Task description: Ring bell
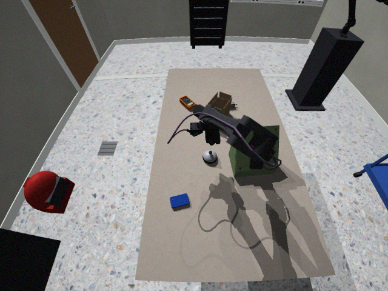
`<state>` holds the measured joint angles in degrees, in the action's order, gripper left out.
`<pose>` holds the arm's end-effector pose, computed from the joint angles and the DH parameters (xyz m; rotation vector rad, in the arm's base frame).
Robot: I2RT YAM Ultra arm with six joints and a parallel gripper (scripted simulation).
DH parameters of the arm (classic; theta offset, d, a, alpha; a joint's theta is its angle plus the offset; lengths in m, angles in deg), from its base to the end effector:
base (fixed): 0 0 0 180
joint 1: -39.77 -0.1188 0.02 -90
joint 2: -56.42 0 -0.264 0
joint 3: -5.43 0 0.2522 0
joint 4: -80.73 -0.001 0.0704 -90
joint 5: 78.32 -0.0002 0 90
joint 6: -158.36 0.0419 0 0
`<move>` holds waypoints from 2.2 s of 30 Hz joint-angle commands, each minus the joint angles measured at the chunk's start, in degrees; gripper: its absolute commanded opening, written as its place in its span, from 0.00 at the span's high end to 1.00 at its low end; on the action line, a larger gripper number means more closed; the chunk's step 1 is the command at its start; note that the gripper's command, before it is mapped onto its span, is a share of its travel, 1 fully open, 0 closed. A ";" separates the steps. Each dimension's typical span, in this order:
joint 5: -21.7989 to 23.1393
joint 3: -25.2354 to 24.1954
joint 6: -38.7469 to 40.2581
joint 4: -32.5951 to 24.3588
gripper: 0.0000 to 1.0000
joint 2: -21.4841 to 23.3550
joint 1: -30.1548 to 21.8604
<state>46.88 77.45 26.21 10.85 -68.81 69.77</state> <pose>0.2430 -0.1112 0.0449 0.0338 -2.7969 -1.2011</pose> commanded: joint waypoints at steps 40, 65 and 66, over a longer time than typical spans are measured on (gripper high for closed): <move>0.94 1.83 -0.53 -1.33 1.00 1.43 1.64; 1.94 -2.57 2.03 3.87 1.00 -0.78 -1.12; 2.05 -2.78 2.22 4.28 1.00 -0.82 -1.54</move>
<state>47.60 75.70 27.26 12.08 -69.56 68.33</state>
